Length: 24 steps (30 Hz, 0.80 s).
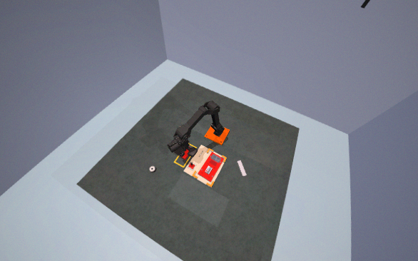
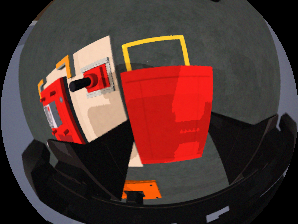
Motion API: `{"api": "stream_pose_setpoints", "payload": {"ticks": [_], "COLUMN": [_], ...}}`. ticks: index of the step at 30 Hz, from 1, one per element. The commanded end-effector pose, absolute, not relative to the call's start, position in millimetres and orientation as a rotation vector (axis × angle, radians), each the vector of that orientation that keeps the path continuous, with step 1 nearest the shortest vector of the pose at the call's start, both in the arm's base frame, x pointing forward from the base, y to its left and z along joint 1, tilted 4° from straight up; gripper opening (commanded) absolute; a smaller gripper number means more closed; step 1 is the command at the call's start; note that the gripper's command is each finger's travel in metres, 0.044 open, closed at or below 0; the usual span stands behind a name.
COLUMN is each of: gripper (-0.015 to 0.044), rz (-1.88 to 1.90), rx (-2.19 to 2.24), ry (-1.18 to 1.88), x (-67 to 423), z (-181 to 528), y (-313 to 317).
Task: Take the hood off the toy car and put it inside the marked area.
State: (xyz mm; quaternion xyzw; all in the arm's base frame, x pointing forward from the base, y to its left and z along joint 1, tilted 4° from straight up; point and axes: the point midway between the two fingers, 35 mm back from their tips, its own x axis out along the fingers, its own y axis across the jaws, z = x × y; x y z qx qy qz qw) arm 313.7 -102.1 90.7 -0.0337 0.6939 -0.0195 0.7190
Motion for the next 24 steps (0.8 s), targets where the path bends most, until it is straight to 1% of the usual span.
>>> {"api": "stream_pose_setpoints", "payload": {"ticks": [1,24], "gripper": [0.0000,0.0000], "rz": [-0.039,-0.039], "rx": [-0.076,-0.076], "ry": [1.535,1.535], "x": [314,313], "z": [88,73], "y": [-102,-103]}}
